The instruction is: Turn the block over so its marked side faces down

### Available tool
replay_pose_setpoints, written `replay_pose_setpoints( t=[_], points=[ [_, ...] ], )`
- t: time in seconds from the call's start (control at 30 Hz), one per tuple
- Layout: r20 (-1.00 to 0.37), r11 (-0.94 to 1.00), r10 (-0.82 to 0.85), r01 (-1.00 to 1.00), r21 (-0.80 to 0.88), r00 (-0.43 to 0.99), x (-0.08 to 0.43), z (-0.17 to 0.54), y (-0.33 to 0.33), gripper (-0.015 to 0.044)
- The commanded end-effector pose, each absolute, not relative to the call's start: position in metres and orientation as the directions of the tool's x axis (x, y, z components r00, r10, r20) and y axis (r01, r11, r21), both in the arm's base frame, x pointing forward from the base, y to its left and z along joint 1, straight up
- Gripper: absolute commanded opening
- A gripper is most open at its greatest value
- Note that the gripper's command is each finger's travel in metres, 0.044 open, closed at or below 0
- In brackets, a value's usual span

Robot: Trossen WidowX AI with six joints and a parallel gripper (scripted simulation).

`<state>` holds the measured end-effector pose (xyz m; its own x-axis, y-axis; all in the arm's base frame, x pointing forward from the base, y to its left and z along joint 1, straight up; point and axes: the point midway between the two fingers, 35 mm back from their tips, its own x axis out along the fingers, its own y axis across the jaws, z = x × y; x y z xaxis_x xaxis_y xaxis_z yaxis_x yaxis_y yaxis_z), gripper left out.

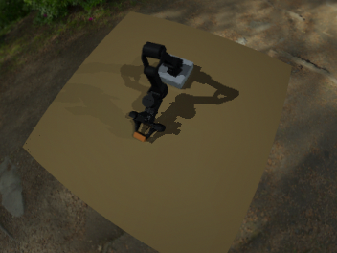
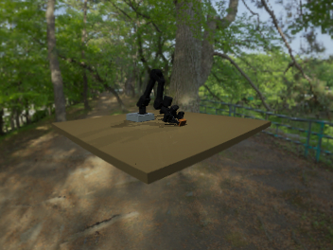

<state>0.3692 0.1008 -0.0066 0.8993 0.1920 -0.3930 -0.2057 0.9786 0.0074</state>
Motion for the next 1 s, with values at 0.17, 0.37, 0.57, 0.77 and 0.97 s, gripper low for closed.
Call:
replay_pose_setpoints(
  t=[0.17, 0.37, 0.57, 0.77, 0.97],
  points=[
    [-0.334, 0.979, 0.191, -0.202, 0.003, 0.923, 0.3622, -0.0030, 0.0981, 0.0000],
    [-0.326, 0.979, 0.192, -0.202, 0.003, 0.926, 0.3621, -0.0022, 0.0980, 0.0000],
    [-0.326, 0.979, 0.192, -0.202, 0.003, 0.926, 0.3621, -0.0022, 0.0980, 0.0000],
    [-0.326, 0.979, 0.192, -0.202, 0.003, 0.926, 0.3621, -0.0022, 0.0980, 0.0105],
    [-0.326, 0.979, 0.192, -0.202, 0.003, 0.926, 0.3621, -0.0022, 0.0980, 0.0263]
  ],
)
